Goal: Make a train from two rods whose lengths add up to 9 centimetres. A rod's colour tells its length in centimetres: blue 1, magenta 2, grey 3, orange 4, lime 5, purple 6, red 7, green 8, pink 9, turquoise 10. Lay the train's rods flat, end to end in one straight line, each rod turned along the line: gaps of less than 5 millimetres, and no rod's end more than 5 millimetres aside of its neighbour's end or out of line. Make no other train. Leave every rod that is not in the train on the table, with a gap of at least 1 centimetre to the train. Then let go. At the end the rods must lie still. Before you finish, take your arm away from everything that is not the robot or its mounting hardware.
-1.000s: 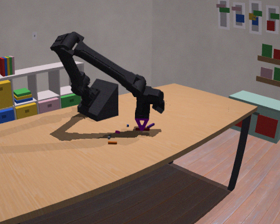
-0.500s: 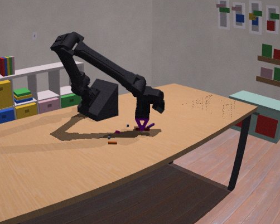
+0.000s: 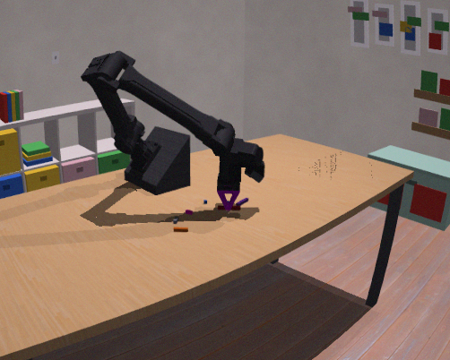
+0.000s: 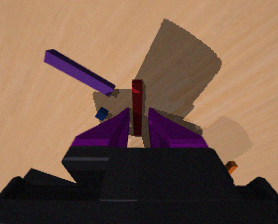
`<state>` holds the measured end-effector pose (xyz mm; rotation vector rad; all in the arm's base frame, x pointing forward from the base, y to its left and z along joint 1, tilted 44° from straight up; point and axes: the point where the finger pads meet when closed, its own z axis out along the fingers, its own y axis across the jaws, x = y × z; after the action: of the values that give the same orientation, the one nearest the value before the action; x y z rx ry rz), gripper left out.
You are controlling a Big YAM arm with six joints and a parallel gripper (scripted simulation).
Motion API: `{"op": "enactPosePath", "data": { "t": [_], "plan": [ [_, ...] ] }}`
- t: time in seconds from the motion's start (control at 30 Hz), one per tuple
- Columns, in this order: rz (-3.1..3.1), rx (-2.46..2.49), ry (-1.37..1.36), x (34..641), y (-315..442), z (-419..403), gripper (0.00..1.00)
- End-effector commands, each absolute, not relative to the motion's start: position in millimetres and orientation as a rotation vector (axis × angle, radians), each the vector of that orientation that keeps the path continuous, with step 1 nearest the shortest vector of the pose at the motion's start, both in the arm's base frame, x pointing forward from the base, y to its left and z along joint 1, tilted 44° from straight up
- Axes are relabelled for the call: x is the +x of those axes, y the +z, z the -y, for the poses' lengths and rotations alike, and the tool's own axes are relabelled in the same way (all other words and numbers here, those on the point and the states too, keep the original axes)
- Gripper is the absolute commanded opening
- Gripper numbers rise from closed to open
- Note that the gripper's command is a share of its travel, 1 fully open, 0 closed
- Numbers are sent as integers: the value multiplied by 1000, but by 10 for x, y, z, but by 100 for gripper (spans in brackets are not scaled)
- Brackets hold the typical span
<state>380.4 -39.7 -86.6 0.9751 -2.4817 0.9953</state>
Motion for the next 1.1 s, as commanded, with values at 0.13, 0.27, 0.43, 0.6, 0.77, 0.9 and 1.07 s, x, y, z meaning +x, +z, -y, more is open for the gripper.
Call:
{"op": "enactPosePath", "data": {
  "t": [0.13, 0.27, 0.43, 0.6, 0.77, 0.9, 1.07],
  "plan": [
    [2487, 974, 1002, 3832, -878, 424, 23],
    [2487, 974, 1002, 3832, -878, 424, 23],
    [2487, 974, 1001, 3830, -878, 424, 4],
    [2487, 974, 1001, 3830, -878, 424, 4],
    [2487, 974, 1001, 3830, -878, 424, 4],
    [2487, 974, 1001, 3830, -878, 424, 4],
    [2487, 974, 1001, 3830, -878, 424, 4]
  ]
}}
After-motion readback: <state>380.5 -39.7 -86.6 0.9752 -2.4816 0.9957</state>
